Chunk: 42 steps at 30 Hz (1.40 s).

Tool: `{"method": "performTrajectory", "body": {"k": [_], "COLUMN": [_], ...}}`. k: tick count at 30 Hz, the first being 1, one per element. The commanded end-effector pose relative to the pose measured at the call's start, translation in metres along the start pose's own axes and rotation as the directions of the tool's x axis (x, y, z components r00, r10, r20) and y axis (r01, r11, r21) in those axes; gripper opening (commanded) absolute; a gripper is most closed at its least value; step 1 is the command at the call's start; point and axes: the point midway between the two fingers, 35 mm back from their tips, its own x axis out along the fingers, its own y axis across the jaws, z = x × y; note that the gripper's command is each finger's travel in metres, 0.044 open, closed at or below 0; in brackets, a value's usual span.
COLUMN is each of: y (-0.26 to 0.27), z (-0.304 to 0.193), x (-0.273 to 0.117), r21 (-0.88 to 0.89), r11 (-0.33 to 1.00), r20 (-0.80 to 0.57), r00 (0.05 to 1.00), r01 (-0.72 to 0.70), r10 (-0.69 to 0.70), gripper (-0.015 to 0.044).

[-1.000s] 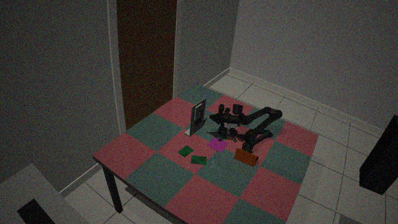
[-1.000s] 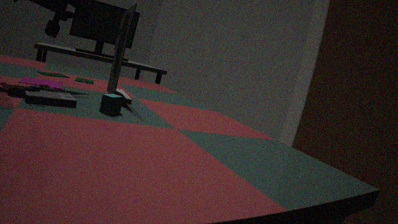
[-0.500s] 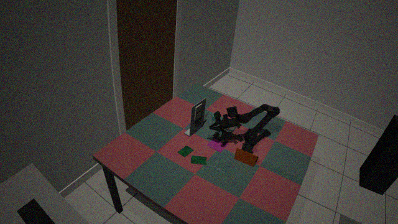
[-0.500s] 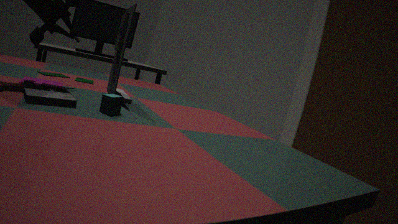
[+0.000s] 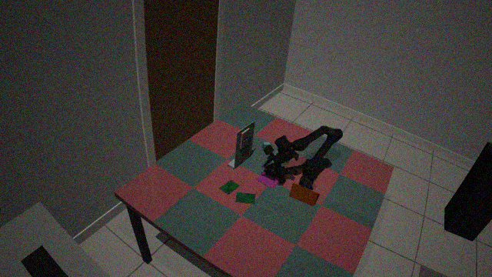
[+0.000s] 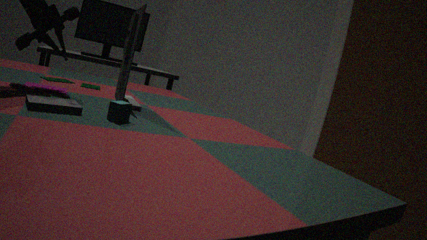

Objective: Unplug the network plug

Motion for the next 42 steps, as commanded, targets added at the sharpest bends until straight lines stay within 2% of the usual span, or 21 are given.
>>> {"method": "performTrajectory", "body": {"k": [1, 12, 42], "y": [-0.007, -0.027, -0.044], "z": [0.003, 0.021, 0.022], "x": [-0.001, -0.008, 0.014], "r21": [0.008, 0.015, 0.018], "r11": [0.999, 0.993, 0.992], "r20": [0.044, 0.196, 0.193], "r00": [0.998, 0.973, 0.973], "r01": [0.039, 0.12, 0.127], "r10": [-0.039, -0.121, -0.128], "gripper": [0.0, 0.0, 0.0]}}
